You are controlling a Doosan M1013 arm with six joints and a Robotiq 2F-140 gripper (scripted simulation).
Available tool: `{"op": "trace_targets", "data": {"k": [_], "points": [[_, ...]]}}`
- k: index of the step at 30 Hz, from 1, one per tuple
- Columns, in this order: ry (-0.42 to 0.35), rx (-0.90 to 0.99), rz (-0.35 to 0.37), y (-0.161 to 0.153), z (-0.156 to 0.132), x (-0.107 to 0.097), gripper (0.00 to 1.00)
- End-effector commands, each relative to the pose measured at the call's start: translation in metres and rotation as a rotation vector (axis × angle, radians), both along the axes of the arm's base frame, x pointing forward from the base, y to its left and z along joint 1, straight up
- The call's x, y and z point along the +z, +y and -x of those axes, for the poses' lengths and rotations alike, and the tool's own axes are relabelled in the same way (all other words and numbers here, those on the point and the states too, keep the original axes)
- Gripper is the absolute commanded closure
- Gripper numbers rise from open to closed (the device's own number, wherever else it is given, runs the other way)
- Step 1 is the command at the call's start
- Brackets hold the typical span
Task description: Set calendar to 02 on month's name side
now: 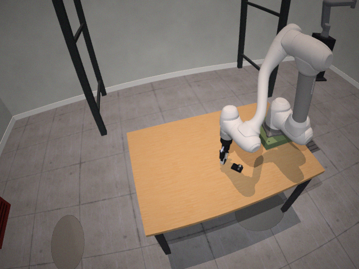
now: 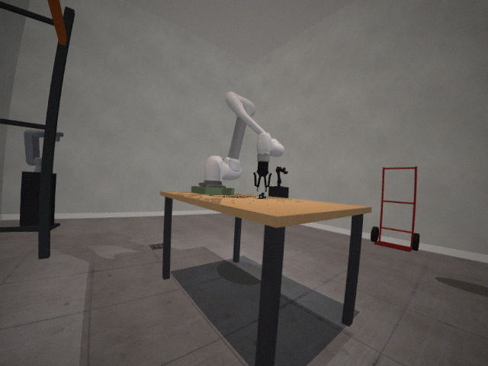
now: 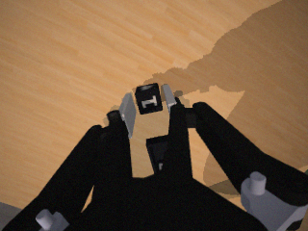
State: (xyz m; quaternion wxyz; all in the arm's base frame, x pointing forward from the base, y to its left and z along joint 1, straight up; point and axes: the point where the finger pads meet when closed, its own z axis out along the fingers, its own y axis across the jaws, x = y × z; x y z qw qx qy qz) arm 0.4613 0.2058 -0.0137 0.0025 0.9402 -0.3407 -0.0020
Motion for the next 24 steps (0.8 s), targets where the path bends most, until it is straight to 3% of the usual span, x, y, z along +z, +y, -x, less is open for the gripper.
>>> {"op": "trace_targets", "data": {"k": [1, 24], "points": [[0.0, 0.0, 0.0, 0.0001, 0.0, -0.0029, 0.65], [0.0, 0.0, 0.0, 0.0, 0.0, -0.0053, 0.65]]}}
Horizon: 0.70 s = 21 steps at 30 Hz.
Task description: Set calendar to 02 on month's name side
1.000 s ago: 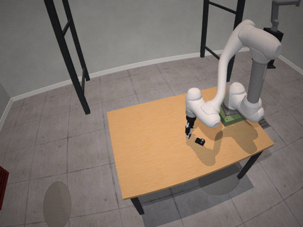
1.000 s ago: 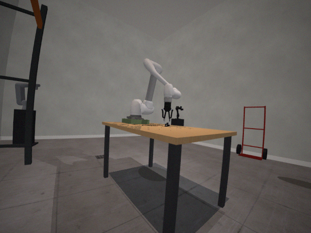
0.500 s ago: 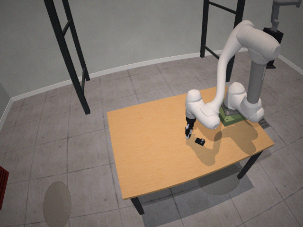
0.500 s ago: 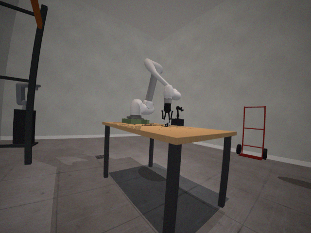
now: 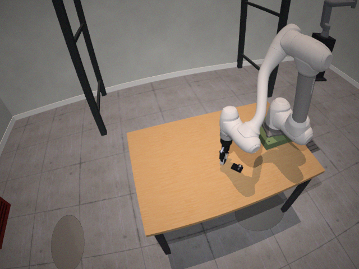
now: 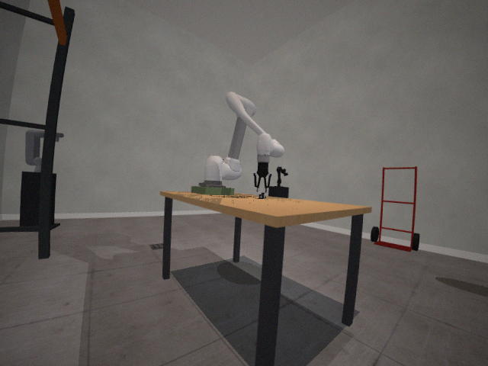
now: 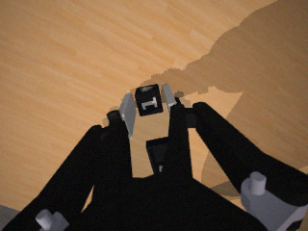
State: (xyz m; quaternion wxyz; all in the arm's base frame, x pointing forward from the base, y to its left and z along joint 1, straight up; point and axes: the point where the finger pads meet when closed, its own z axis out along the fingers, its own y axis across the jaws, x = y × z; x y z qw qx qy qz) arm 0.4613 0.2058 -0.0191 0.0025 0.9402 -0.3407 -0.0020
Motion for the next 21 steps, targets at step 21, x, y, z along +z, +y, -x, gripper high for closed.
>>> {"op": "trace_targets", "data": {"k": [21], "points": [[0.0, 0.0, 0.0, 0.0, 0.0, 0.0001, 0.76]]}}
